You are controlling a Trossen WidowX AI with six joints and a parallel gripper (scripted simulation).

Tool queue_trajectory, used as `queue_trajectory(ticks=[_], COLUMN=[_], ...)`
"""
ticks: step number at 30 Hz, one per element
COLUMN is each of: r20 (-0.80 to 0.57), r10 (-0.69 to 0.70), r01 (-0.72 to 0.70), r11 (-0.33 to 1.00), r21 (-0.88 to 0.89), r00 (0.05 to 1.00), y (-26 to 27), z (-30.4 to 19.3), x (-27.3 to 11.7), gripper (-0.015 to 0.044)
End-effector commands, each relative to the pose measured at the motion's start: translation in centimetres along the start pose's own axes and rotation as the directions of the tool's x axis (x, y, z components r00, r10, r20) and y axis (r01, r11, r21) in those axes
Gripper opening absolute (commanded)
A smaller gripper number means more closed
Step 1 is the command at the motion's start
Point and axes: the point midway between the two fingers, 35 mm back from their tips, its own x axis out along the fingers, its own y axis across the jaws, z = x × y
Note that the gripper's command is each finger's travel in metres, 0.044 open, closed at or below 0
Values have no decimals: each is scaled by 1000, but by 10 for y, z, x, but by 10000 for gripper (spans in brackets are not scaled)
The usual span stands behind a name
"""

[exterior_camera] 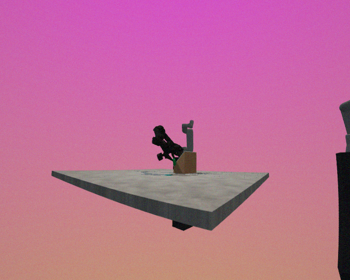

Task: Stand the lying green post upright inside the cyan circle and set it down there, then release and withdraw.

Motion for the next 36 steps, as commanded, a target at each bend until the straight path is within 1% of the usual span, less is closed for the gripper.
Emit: queue_trajectory(ticks=[1,36], r20=[41,277], r10=[0,2], r01=[0,18], r11=[1000,998], r21=[-7,-68], r00=[999,961], y=[-1,-4], z=[1,2], x=[-2,-8], gripper=[23,23])
